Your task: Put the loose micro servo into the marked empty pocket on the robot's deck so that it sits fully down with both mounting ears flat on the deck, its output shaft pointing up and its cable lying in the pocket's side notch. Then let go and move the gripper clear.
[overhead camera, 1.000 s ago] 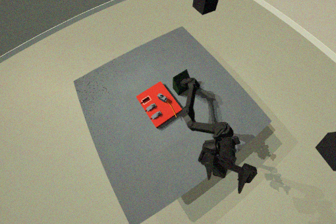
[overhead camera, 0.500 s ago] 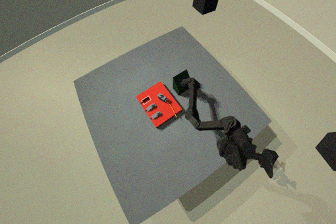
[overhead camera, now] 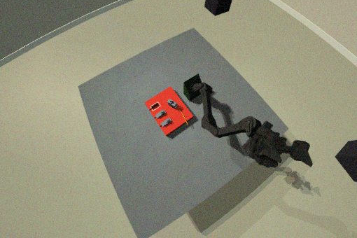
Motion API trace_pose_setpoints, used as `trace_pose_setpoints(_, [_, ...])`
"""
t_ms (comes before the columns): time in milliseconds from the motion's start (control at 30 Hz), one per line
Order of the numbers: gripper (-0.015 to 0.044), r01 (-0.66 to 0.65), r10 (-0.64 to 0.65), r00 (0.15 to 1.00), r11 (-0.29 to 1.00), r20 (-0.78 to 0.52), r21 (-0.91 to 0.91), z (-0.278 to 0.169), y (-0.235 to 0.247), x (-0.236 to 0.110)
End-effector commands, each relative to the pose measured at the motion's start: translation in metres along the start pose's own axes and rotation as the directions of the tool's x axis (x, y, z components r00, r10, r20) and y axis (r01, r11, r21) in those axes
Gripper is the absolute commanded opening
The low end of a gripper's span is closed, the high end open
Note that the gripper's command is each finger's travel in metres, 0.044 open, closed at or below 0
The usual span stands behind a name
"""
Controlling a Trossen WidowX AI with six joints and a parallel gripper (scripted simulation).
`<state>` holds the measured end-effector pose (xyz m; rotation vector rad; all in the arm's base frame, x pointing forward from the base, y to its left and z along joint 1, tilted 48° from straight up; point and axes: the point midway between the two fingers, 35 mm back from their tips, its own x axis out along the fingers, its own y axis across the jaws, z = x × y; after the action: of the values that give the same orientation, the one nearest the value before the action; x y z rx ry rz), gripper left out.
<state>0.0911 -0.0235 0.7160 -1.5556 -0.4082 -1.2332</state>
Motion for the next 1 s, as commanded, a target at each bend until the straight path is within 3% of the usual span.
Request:
trace_pose_setpoints(0, [0.044, 0.023, -0.021, 0.997, 1.0, -0.074, 0.018, -0.037, -0.012, -0.006])
trace_pose_setpoints(967, [0.044, 0.016, 0.041, 0.957, 0.982, -0.288, 0.191, -0.169, 0.005, -0.026])
